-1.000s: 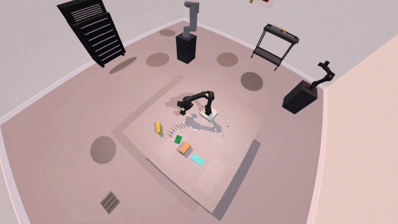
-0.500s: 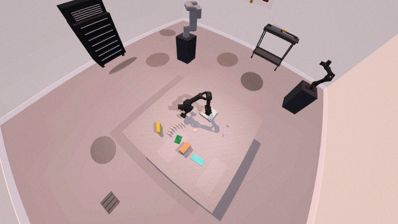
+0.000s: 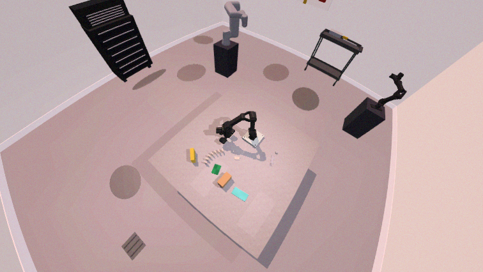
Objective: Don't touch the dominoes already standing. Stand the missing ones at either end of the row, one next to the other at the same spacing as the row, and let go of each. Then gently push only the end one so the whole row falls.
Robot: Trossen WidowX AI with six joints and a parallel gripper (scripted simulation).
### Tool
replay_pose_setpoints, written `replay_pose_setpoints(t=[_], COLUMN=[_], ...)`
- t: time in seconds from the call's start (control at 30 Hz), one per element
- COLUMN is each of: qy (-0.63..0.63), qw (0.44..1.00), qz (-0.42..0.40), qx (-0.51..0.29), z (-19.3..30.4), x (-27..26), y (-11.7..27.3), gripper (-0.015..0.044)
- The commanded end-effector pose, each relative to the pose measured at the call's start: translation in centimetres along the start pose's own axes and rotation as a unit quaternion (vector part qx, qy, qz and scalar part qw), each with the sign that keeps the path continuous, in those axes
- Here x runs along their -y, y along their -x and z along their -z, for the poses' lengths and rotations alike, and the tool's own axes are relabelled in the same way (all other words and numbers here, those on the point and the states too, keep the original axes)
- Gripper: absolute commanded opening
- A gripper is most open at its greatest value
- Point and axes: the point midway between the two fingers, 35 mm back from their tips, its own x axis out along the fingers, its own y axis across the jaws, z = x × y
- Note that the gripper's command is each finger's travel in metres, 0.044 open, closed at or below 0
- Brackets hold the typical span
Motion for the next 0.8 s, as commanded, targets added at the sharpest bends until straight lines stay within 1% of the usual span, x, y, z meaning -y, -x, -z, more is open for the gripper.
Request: replay_pose_setpoints(t=[0.0,0.1,0.43,0.5,0.77], qy=[-0.002,-0.002,-0.002,-0.002,-0.002], qw=[1.000,1.000,1.000,1.000,1.000], qz=[0.000,0.000,0.000,0.000,0.000], qx=[0.000,0.000,0.000,0.000,0.000], z=[0.0,0.0,0.0,0.0,-0.1], x=[0.0,0.0,0.0,0.0,0.3], y=[0.0,0.0,0.2,1.7,11.0], gripper=[0.0177,0.0107,0.0107,0.0107,0.0107])
